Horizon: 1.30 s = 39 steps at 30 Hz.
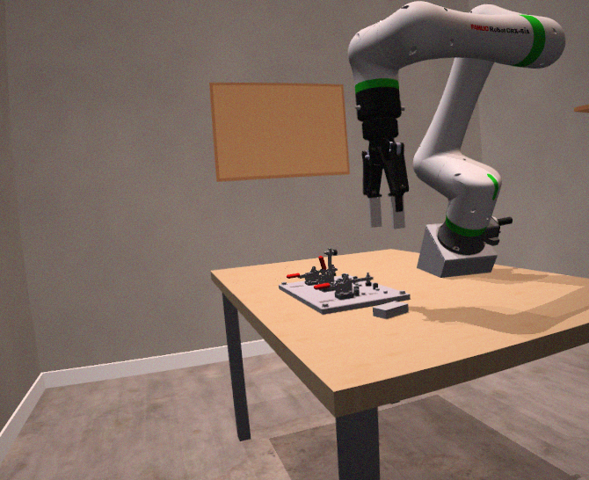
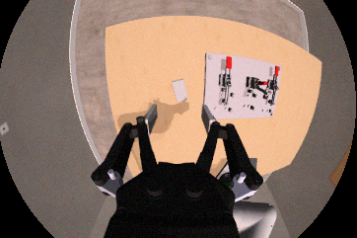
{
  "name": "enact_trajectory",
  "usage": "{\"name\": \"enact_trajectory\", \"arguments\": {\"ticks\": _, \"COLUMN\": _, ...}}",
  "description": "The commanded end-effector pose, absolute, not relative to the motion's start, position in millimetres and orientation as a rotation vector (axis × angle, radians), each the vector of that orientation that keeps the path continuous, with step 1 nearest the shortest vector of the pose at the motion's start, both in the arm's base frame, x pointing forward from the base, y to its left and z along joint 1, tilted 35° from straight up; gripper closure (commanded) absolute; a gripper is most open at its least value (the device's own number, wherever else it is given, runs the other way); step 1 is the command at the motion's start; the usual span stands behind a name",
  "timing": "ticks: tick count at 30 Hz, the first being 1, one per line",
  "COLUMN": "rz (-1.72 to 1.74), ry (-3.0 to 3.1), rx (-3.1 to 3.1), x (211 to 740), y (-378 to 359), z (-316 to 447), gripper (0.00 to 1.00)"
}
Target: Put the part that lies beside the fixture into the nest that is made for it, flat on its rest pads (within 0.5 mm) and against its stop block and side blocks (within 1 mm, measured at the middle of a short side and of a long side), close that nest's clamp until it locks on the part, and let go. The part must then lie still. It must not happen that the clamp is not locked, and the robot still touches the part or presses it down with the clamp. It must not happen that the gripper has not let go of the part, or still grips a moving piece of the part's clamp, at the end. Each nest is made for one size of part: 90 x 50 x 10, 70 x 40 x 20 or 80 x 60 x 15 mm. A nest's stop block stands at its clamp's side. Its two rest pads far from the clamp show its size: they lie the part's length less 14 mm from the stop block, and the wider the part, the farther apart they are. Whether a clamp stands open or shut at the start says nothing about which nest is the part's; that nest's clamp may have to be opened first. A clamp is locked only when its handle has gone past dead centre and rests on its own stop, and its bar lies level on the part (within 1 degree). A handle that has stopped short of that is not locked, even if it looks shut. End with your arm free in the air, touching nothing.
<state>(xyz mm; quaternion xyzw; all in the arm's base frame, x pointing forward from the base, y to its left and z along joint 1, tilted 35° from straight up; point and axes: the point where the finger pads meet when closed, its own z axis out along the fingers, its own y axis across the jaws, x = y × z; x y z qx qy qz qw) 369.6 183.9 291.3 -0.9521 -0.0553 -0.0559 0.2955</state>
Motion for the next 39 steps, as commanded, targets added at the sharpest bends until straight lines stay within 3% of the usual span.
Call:
{"name": "enact_trajectory", "arguments": {"ticks": 1, "rz": -0.149, "ry": -0.147, "rx": -2.533, "x": 369.7, "y": 183.8, "z": 291.5, "gripper": 0.42}}
{"name": "enact_trajectory", "arguments": {"ticks": 39, "rz": -0.25, "ry": -0.472, "rx": -2.505, "x": 369.8, "y": 183.8, "z": 291.5, "gripper": 0.42}}
